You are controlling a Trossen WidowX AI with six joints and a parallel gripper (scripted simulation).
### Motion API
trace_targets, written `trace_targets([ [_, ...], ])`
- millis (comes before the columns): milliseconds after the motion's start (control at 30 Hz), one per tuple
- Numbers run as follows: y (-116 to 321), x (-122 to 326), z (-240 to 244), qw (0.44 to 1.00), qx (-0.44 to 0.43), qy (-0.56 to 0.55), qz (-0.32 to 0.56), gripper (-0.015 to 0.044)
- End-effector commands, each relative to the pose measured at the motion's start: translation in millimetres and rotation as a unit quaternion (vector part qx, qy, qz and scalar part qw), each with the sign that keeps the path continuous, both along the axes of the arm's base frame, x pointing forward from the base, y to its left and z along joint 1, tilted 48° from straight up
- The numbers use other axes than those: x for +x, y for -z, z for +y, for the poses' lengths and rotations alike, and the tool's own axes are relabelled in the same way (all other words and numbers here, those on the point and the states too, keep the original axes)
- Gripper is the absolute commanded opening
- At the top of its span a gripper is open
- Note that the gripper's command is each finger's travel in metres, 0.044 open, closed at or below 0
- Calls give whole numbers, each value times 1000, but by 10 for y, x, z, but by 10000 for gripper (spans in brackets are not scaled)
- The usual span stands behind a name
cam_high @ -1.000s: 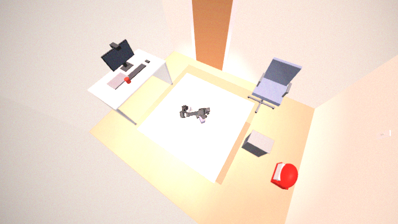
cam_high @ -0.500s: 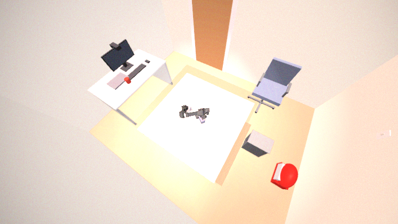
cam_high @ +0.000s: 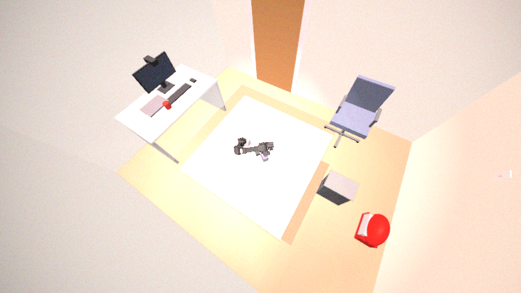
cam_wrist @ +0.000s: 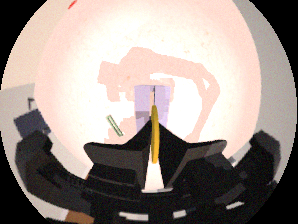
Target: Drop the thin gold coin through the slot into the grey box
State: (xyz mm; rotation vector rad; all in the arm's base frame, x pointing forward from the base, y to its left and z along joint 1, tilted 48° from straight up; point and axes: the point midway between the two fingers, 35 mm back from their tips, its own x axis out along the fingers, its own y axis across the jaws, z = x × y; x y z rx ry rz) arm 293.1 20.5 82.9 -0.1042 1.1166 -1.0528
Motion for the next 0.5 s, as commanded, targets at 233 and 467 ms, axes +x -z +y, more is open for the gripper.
trace_targets([
  [233, 4, 4, 5, 1000, 0, 0, 0, 0],
  [467, 21, 1, -25, 1000, 0, -1, 0, 0],
])
